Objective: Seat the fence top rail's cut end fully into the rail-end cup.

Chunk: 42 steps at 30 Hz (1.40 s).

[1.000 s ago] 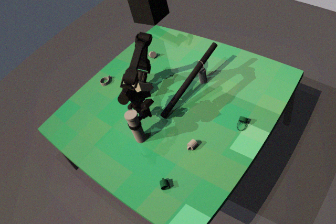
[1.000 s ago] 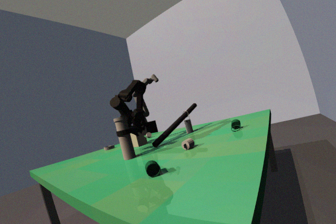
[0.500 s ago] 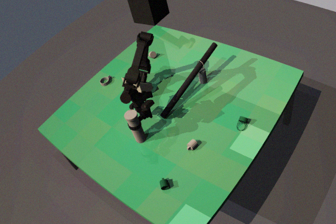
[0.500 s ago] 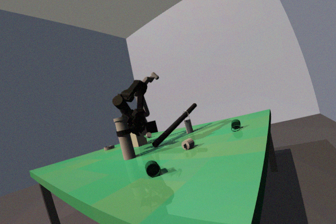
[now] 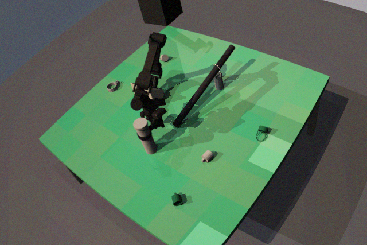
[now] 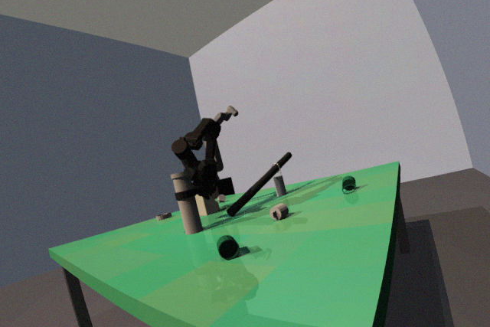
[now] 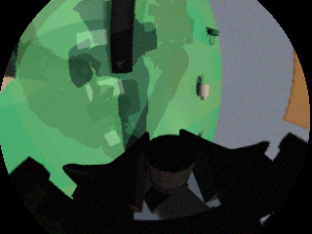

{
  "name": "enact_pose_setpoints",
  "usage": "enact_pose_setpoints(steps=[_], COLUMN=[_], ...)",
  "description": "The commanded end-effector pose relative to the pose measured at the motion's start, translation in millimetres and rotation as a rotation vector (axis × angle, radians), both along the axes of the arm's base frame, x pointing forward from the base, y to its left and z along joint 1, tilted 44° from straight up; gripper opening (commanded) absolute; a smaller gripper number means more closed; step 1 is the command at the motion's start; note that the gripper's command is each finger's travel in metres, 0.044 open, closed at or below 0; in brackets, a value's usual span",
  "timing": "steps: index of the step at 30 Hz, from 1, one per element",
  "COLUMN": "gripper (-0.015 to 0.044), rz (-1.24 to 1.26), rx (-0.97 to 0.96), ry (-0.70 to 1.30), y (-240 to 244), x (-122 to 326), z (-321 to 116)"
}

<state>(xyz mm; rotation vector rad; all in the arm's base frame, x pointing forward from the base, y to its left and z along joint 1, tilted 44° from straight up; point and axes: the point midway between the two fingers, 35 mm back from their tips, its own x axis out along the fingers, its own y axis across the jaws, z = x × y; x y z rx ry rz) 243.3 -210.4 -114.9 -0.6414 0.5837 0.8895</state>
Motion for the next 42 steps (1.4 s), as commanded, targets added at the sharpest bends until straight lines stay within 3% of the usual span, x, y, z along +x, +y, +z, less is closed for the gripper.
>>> enact_pose_setpoints(steps=[1, 17, 34, 42], gripper=[0.0000, 0.0000, 0.0440, 0.0440], rz=[0.012, 0.014, 0.012, 0.010], rx=[-0.001, 0.001, 0.002, 0.002], ry=[-0.013, -0.014, -0.012, -0.010], y=[0, 0, 0, 2], x=[-1, -2, 1, 5], z=[0, 0, 22, 55])
